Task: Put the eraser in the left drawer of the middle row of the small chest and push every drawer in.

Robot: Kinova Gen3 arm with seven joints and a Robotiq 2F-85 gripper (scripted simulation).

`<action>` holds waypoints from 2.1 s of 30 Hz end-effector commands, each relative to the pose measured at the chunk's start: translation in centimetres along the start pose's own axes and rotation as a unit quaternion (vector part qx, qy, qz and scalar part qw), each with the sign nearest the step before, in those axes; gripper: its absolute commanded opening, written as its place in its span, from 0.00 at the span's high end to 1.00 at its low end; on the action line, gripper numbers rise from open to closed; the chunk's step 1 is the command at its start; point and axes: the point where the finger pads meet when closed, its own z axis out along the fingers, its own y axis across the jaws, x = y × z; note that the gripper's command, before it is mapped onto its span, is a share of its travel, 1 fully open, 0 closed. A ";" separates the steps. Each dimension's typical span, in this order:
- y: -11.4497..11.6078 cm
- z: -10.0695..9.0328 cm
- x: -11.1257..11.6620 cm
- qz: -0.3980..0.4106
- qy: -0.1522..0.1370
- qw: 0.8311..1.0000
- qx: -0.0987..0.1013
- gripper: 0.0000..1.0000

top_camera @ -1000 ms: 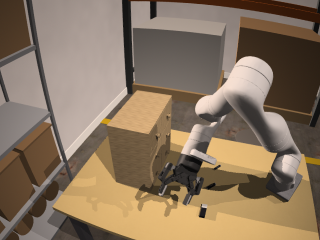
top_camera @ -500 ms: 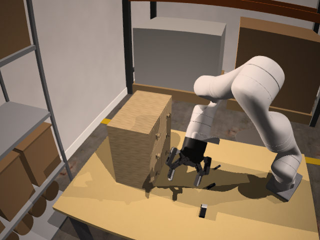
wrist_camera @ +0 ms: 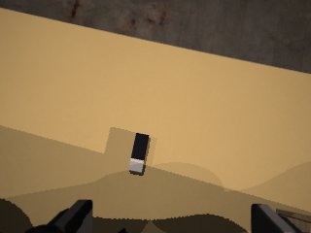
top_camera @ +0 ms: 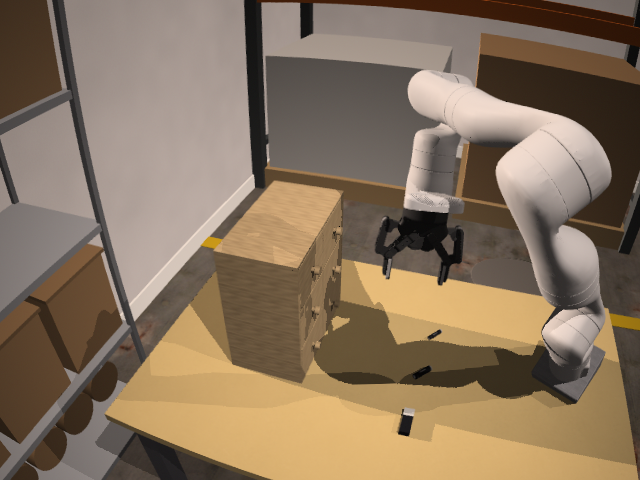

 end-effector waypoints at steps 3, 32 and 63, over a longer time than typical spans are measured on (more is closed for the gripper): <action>-2.0 -4.3 -2.2 0.047 -0.067 0.997 0.007 0.00; -4.5 -7.8 -3.7 0.101 -0.120 0.987 0.020 0.00; -3.6 -6.7 -4.2 -0.074 -0.115 0.990 0.042 0.00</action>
